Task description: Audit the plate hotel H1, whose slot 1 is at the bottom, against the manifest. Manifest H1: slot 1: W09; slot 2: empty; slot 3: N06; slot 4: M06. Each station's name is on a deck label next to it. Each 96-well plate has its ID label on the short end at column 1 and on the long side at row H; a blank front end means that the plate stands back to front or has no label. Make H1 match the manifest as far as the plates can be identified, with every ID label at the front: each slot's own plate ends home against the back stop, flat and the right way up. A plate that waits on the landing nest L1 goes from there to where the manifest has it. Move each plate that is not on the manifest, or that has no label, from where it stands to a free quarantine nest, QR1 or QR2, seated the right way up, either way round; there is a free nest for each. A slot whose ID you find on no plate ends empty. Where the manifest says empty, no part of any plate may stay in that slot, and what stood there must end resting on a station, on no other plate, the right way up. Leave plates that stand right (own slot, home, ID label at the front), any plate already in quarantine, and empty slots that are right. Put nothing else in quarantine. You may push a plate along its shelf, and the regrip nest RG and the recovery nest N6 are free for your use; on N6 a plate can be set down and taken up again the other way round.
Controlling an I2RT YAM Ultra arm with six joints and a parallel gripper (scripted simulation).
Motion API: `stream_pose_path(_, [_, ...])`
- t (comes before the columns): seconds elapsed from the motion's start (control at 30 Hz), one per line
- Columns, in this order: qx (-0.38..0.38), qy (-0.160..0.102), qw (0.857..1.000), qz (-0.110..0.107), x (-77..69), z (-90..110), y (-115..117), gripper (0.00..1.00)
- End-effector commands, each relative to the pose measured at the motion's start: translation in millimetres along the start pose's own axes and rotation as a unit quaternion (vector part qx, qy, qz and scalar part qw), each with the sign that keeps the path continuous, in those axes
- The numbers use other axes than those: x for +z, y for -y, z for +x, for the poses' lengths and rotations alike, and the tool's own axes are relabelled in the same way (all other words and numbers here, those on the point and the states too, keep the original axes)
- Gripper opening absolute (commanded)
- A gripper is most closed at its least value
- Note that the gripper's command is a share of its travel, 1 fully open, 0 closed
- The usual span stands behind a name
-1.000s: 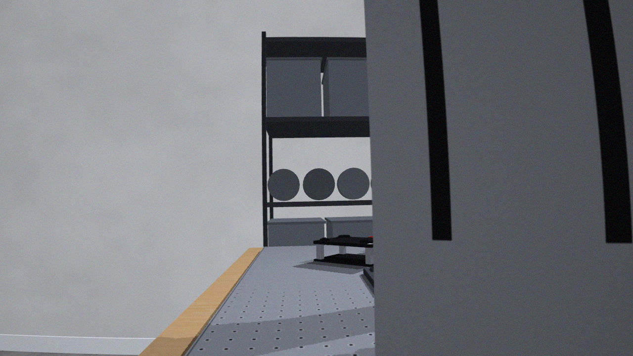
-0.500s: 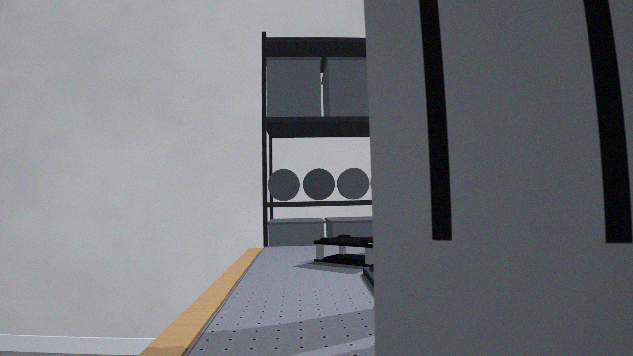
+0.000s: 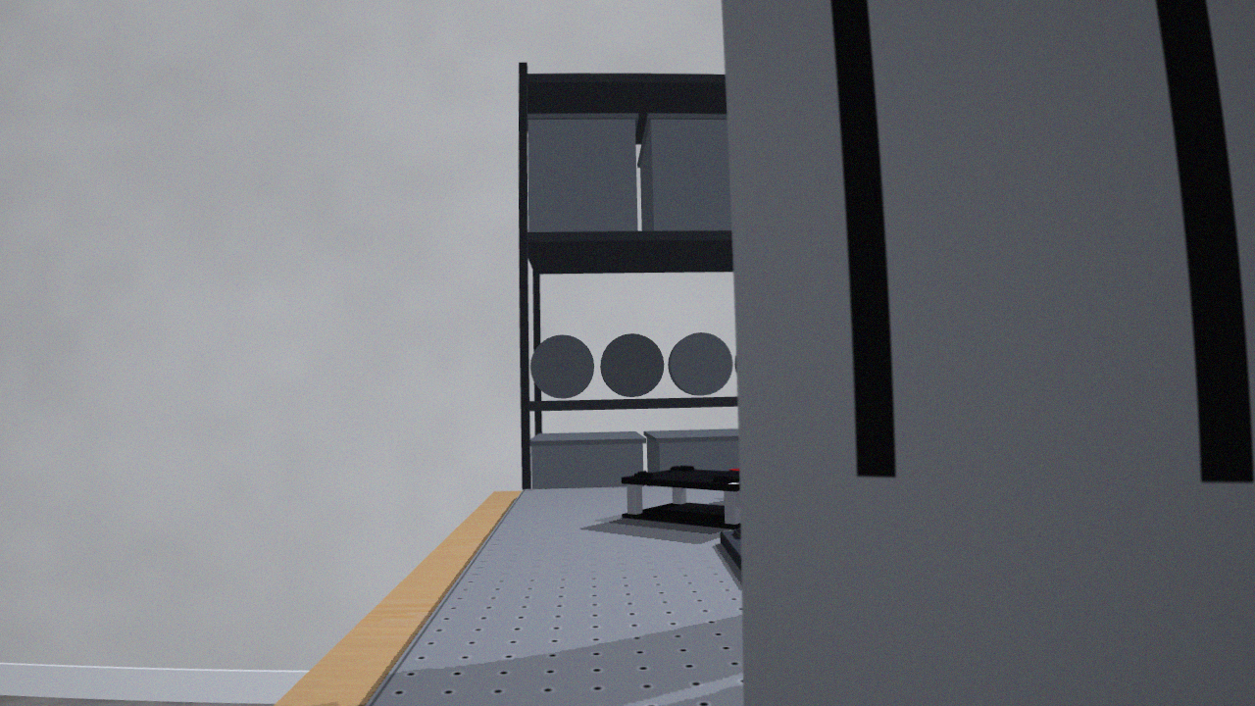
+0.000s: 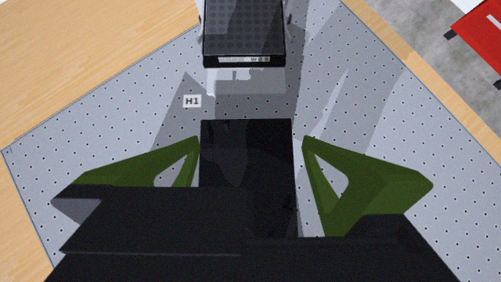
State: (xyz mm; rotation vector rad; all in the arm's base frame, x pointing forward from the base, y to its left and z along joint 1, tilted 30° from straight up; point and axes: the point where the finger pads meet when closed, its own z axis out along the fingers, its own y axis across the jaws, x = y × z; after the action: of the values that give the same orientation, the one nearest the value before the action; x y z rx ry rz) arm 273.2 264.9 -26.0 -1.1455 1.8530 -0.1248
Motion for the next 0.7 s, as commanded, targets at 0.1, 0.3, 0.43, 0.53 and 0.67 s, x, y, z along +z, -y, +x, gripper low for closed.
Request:
stream_pose_path(0.1, [-0.006, 0.015, 1.0, -0.01, 4.7, -4.8, -8.0, 1.0])
stream_pose_path(0.3, [-0.006, 0.006, 1.0, -0.011, 13.4, -8.8, -7.6, 1.0])
stream_pose_path(0.43, [-0.005, 0.005, 1.0, -0.01, 18.5, -13.0, -6.5, 1.0])
stream_pose_path(0.53, [-0.005, 0.005, 1.0, -0.009, 22.2, -16.2, -5.8, 1.0])
stream_pose_path(0.67, [-0.006, 0.006, 1.0, -0.012, 23.7, -19.9, -8.2, 1.0])
